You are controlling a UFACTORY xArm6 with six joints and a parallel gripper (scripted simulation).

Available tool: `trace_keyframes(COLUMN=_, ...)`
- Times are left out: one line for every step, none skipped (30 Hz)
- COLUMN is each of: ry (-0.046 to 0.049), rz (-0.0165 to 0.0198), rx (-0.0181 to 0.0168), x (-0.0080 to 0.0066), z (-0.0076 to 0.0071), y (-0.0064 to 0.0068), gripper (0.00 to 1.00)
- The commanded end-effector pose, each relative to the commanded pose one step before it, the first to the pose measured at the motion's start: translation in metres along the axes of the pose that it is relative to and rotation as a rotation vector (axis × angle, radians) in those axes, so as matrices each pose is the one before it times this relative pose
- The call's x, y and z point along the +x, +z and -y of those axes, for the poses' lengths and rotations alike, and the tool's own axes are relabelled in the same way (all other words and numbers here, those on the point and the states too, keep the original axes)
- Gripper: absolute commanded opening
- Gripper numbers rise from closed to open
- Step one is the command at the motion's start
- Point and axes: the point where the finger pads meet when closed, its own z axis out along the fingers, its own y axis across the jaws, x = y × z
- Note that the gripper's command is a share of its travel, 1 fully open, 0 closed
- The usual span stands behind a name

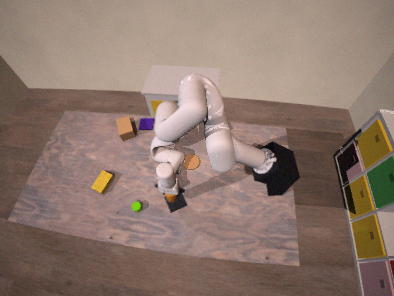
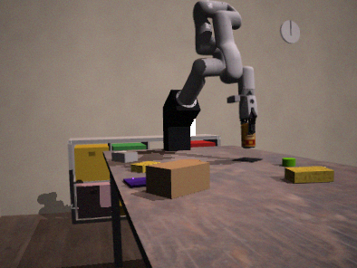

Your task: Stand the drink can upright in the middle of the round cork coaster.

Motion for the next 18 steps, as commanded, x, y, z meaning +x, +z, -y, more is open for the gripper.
trace_keyframes(ry=-0.00346, rz=-0.00887, rx=-0.04456, x=-0.00052, z=0.00301, y=-0.02328, gripper=0.00)
trace_keyframes(ry=0.00003, rz=0.00029, rx=-0.00032, x=-0.00013, z=-0.00014, y=-0.00382, gripper=0.00)
trace_keyframes(ry=0.00007, rz=0.00037, rx=-0.00037, x=-0.00022, z=-0.00024, y=-0.00346, gripper=0.00)
trace_keyframes(ry=0.00006, rz=0.00047, rx=-0.00052, x=-0.00017, z=-0.00025, y=-0.00299, gripper=0.00)
trace_keyframes(ry=-0.00001, rz=-0.00015, rx=0.00019, x=0.00000, z=0.00011, y=-0.00256, gripper=0.00)
trace_keyframes(ry=0.00001, rz=0.00002, rx=-0.00002, x=0.00000, z=0.00003, y=-0.00210, gripper=0.00)
trace_keyframes(ry=0.00002, rz=0.00011, rx=-0.00012, x=-0.00001, z=-0.00002, y=-0.00166, gripper=0.00)
trace_keyframes(ry=0.00002, rz=0.00014, rx=-0.00016, x=-0.00001, z=-0.00004, y=-0.00125, gripper=0.00)
trace_keyframes(ry=0.00001, rz=0.00013, rx=-0.00015, x=-0.00001, z=-0.00004, y=-0.00088, gripper=0.00)
trace_keyframes(ry=0.00001, rz=0.00009, rx=-0.00011, x=0.00000, z=-0.00003, y=-0.00056, gripper=0.00)
trace_keyframes(ry=0.00000, rz=0.00000, rx=0.00000, x=0.00000, z=0.00000, y=0.00000, gripper=0.00)
trace_keyframes(ry=0.00000, rz=0.00000, rx=0.00000, x=0.00000, z=0.00000, y=0.00000, gripper=0.00)
trace_keyframes(ry=0.00001, rz=0.00005, rx=-0.00006, x=0.00000, z=-0.00002, y=-0.00030, gripper=0.00)
trace_keyframes(ry=0.00000, rz=0.00002, rx=-0.00002, x=0.00000, z=-0.00001, y=-0.00012, gripper=0.00)
trace_keyframes(ry=0.00000, rz=0.00000, rx=0.00000, x=0.00000, z=0.00000, y=-0.00002, gripper=0.00)
trace_keyframes(ry=0.00000, rz=0.00000, rx=0.00000, x=0.00000, z=0.00000, y=0.00000, gripper=0.00)
trace_keyframes(ry=0.00000, rz=-0.00003, rx=-0.00003, x=0.00002, z=0.00000, y=0.00001, gripper=0.00)
trace_keyframes(ry=-0.00001, rz=-0.00009, rx=-0.00008, x=0.00005, z=0.00000, y=0.00001, gripper=0.00)
